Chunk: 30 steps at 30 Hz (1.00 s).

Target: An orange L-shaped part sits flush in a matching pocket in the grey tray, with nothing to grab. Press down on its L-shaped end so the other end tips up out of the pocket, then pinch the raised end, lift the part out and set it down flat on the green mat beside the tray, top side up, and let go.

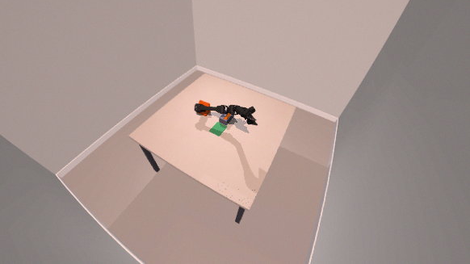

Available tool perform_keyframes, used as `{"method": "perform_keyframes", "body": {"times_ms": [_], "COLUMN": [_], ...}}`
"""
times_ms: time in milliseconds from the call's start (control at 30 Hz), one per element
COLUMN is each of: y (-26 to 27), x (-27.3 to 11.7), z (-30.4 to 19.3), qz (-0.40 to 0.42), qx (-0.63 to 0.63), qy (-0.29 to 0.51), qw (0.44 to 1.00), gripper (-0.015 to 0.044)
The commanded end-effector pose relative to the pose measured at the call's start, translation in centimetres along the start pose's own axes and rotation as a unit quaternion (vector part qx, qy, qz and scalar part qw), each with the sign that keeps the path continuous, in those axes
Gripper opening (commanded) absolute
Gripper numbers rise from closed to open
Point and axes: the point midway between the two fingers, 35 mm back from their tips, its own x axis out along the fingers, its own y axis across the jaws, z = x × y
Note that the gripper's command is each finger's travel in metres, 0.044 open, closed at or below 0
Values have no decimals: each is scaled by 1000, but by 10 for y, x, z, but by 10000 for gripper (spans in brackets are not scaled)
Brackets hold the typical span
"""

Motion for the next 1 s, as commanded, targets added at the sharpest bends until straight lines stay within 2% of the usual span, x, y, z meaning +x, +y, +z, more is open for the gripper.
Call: {"method": "perform_keyframes", "body": {"times_ms": [0,233,267,533,767,967], "y": [-6,-106,-112,-188,-224,-280], "x": [-2,-47,-51,-102,-131,-187], "z": [-1,7,1,-14,-30,-54], "qz": [-7,-107,-114,-185,-232,-302], "qx": [4,76,77,132,154,219], "qy": [1,-29,-22,-32,-32,-39], "qw": [1000,991,990,973,960,927], "gripper": [374,190,180,180,180,180]}}
